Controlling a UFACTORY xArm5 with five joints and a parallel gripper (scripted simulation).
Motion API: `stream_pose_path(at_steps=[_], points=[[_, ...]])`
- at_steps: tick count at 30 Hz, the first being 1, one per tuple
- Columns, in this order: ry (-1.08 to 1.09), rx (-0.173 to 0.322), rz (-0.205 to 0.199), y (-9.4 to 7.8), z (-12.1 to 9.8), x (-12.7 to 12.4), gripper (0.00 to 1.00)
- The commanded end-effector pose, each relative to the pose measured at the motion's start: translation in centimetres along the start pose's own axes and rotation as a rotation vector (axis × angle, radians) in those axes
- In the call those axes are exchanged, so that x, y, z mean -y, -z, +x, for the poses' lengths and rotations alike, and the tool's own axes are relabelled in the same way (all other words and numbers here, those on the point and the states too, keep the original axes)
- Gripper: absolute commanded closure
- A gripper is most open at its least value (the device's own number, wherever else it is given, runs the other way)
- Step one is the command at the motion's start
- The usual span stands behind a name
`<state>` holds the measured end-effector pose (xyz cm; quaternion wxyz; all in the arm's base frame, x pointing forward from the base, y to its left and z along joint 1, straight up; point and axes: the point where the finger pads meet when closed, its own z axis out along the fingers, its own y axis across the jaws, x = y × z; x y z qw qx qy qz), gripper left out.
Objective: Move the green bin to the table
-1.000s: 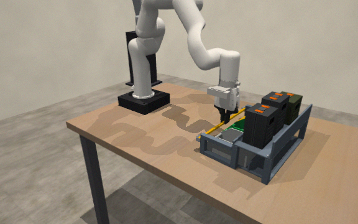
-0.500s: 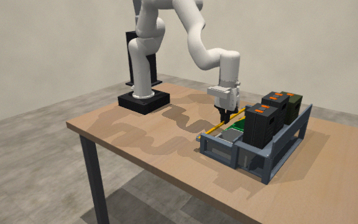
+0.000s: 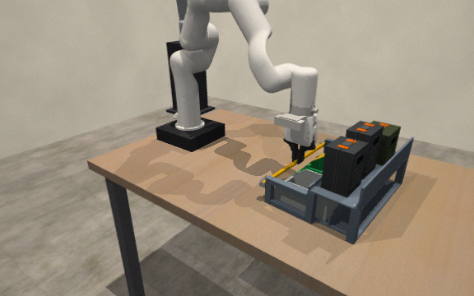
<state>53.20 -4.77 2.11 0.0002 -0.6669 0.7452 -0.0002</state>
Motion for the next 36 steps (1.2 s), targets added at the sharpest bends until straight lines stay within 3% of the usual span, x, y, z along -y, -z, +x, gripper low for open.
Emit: stream_pose_path(at_steps=[1, 36], points=[[0.000, 0.000, 0.005, 0.2, 0.0, 0.2, 1.00], [0.000, -0.006, 0.006, 1.9, 0.0, 0.2, 1.00]])
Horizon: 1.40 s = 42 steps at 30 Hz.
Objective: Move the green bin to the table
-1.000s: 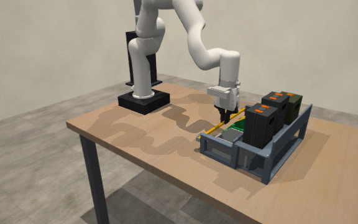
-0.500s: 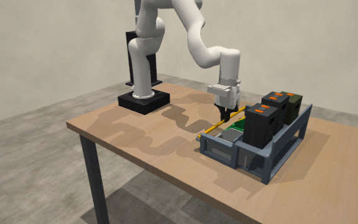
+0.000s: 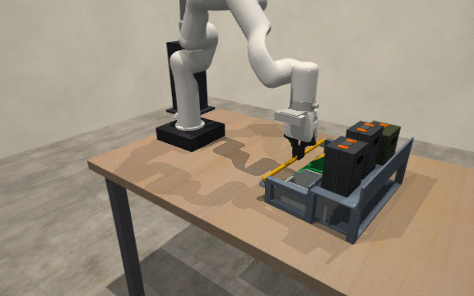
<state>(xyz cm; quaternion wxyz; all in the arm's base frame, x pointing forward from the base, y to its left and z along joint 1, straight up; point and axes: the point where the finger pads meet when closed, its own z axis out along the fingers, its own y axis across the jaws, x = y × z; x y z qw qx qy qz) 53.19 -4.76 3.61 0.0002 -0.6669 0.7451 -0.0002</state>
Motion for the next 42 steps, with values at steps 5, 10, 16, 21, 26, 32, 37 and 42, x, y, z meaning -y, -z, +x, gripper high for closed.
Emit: stream_pose_path(at_steps=[5, 10, 16, 21, 26, 32, 37, 42], points=[[0.000, -0.006, 0.006, 0.7, 0.0, 0.2, 1.00], [0.000, -0.006, 0.006, 0.9, 0.0, 0.2, 1.00], [0.000, -0.006, 0.006, 1.2, 0.0, 0.2, 1.00], [0.000, -0.006, 0.006, 1.4, 0.0, 0.2, 1.00], [0.000, -0.006, 0.006, 2.2, 0.0, 0.2, 1.00], [0.000, -0.006, 0.006, 2.2, 0.0, 0.2, 1.00], [0.000, -0.006, 0.006, 2.2, 0.0, 0.2, 1.00], [0.000, -0.006, 0.006, 2.2, 0.0, -0.9, 1.00]])
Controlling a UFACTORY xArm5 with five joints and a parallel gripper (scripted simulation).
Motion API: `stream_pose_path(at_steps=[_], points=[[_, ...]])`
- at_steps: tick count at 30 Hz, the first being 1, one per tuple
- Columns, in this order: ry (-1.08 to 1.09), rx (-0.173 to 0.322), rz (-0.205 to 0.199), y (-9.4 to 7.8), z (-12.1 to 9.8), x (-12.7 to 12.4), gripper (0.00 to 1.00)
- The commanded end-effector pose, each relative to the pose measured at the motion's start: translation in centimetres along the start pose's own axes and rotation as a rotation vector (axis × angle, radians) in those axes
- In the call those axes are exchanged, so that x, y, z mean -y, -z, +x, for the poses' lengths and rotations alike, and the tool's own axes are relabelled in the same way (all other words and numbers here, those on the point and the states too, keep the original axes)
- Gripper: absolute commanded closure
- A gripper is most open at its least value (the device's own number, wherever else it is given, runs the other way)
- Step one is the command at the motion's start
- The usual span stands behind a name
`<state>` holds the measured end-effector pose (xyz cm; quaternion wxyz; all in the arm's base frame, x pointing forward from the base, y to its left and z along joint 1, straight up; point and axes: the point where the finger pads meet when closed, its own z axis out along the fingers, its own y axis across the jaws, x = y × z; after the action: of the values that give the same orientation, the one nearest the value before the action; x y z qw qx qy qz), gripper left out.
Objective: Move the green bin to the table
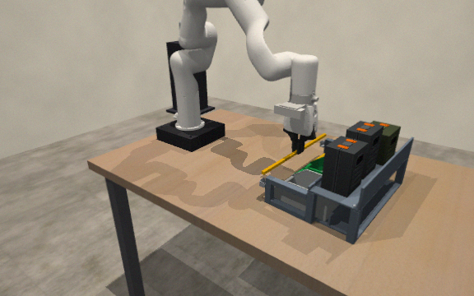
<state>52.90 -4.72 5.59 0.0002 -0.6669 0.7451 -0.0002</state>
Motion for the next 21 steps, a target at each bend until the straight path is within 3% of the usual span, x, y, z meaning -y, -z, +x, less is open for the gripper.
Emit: stream_pose_path(at_steps=[1, 21], points=[[0.000, -0.006, 0.006, 0.2, 0.0, -0.8, 1.00], [0.000, -0.006, 0.006, 0.2, 0.0, -5.1, 1.00]])
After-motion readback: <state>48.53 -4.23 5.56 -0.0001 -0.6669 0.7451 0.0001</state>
